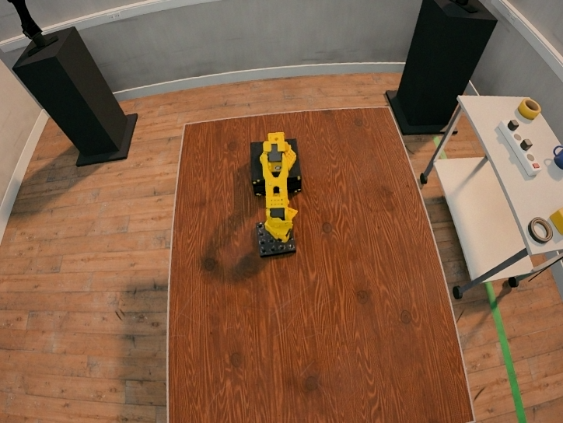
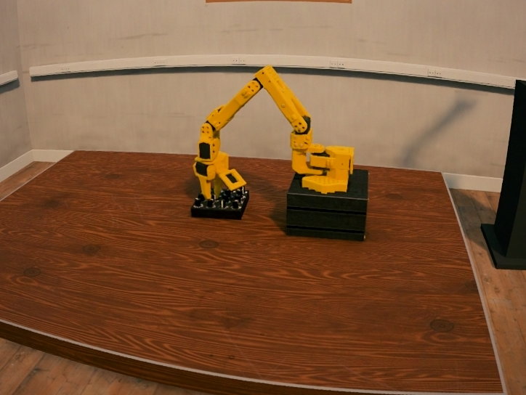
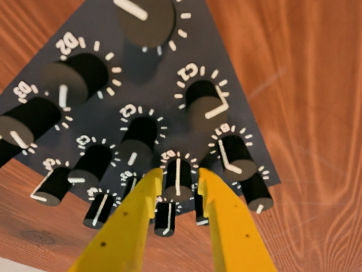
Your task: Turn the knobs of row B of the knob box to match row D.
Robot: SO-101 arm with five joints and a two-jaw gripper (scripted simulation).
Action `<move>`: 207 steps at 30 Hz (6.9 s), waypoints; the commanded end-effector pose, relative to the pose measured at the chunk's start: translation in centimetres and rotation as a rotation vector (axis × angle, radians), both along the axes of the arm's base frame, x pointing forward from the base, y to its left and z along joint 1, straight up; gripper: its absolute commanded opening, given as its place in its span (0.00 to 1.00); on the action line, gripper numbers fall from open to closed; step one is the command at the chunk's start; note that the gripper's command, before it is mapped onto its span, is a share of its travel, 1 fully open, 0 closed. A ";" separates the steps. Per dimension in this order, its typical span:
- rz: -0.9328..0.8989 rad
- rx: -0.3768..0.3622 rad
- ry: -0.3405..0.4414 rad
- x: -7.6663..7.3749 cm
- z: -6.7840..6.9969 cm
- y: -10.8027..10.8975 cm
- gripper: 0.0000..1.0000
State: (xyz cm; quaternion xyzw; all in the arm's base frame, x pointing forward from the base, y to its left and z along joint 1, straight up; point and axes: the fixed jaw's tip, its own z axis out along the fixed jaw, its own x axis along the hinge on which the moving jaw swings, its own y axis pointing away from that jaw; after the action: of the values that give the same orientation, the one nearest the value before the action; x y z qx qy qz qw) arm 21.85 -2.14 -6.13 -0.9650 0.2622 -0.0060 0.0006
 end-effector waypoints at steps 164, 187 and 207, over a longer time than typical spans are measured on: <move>-1.599 0.009 0.009 -0.3 -0.1 1.3 0.01; -1.965 0.011 0.007 -0.2 -0.1 1.4 0.01; -2.279 0.012 0.005 0.0 -0.1 1.5 0.01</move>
State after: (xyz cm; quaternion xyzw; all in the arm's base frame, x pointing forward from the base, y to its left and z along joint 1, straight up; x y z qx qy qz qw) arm 21.98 -0.86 -6.12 -0.1915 0.9815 -0.0050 0.0028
